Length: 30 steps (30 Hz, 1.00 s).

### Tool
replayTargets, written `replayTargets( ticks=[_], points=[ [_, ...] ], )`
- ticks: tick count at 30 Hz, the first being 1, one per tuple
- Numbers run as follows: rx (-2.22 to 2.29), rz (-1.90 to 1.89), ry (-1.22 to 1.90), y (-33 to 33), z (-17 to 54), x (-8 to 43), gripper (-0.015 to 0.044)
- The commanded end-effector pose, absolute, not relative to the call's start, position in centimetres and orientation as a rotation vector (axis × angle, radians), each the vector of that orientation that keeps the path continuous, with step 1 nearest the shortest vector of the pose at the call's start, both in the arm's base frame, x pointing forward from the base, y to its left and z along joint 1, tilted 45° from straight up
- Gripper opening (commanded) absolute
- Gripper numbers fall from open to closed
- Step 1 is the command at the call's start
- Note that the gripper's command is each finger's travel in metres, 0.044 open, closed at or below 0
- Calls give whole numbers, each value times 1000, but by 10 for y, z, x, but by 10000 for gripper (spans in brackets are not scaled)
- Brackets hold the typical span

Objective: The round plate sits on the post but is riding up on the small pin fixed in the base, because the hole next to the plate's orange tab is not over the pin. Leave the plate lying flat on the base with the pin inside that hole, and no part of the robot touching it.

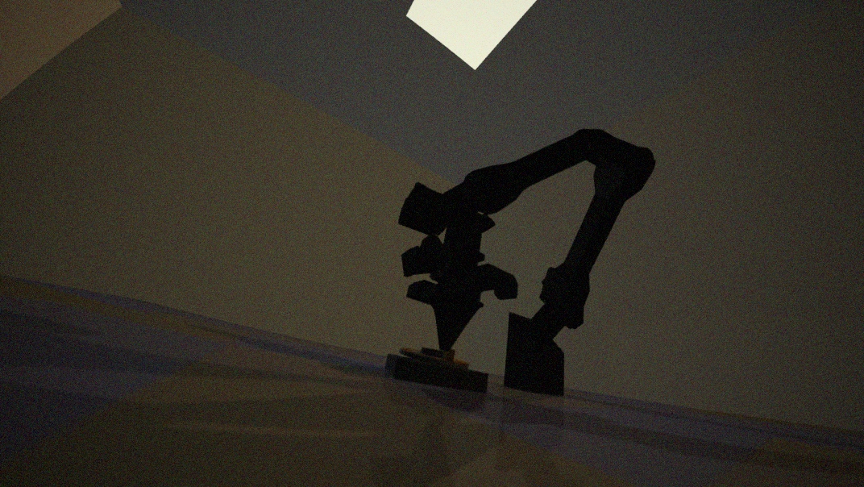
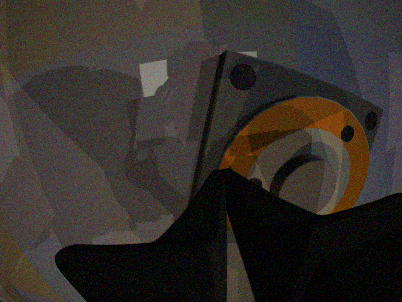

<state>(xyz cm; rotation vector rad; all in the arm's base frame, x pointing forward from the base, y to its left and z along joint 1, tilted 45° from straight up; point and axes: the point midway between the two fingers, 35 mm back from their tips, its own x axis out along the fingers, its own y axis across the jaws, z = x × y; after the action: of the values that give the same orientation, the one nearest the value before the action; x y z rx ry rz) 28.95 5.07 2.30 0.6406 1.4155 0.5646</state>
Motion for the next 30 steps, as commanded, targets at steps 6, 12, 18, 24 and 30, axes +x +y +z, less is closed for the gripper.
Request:
replayTargets(
  ticks=[6,12,18,24,30],
  points=[
    [653,565,1434,54,21,282,0],
    [653,565,1434,55,21,280,0],
    [654,565,1434,55,21,278,0],
    [654,565,1434,55,22,277,0],
    [654,565,1435,55,22,275,0]
  ],
)
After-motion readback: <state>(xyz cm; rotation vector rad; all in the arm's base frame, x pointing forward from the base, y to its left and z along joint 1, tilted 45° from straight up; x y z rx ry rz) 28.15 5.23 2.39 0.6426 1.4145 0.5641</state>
